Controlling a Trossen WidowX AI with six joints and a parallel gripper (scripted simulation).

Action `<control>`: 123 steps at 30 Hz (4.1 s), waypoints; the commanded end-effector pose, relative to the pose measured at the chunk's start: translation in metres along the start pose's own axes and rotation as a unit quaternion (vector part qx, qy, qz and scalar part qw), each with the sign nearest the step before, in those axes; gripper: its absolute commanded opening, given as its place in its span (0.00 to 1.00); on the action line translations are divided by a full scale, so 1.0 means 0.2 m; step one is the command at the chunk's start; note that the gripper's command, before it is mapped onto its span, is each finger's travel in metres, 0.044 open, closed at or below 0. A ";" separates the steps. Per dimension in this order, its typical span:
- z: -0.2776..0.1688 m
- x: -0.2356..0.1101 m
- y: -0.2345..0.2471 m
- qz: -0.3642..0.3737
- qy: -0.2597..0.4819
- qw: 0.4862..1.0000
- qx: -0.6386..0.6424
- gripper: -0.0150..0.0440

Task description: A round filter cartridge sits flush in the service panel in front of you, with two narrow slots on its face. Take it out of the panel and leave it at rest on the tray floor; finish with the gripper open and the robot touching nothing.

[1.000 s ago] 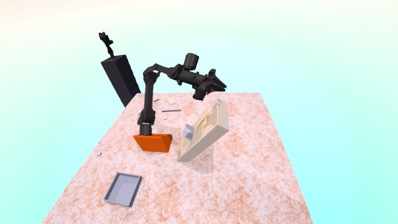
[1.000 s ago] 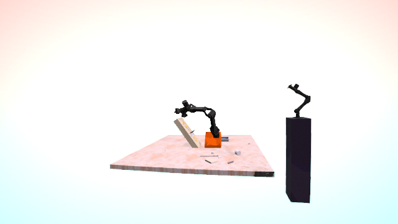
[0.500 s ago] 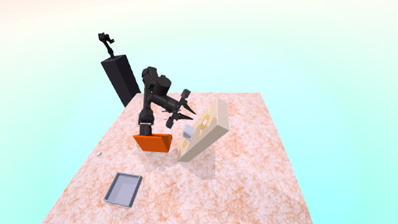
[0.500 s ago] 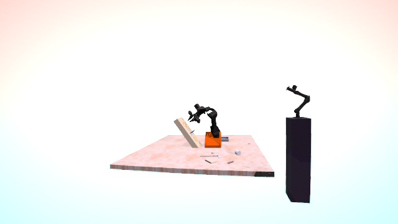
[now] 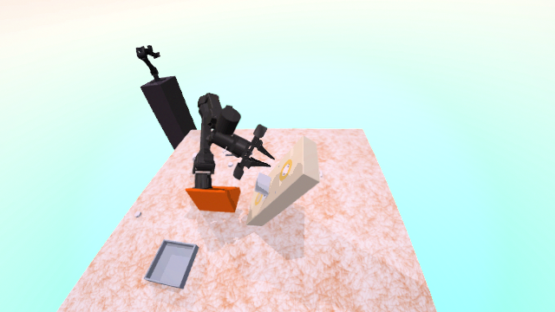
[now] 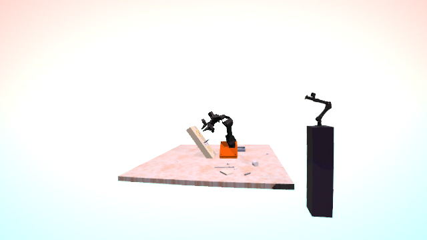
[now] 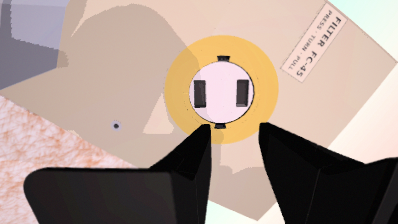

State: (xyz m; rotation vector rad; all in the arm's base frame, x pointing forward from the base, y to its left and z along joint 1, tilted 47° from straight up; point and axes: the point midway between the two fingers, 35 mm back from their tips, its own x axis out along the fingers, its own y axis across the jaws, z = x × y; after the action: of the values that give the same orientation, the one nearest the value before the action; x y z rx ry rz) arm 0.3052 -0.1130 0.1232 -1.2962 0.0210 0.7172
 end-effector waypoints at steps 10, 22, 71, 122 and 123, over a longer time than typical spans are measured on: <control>0.00 0.11 0.02 0.004 0.000 1.000 0.005 0.45; 0.00 0.20 0.01 0.002 -0.001 1.000 0.005 0.45; 0.01 0.26 0.01 -0.001 -0.001 1.000 0.006 0.45; 0.01 0.34 0.00 -0.001 -0.001 1.000 0.006 0.45; 0.00 0.32 0.00 -0.005 -0.002 1.000 0.008 0.44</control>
State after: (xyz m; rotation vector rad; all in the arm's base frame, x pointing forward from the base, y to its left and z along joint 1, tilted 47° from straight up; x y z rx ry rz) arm 0.3544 -0.0828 0.0976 -1.2782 0.0160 0.7090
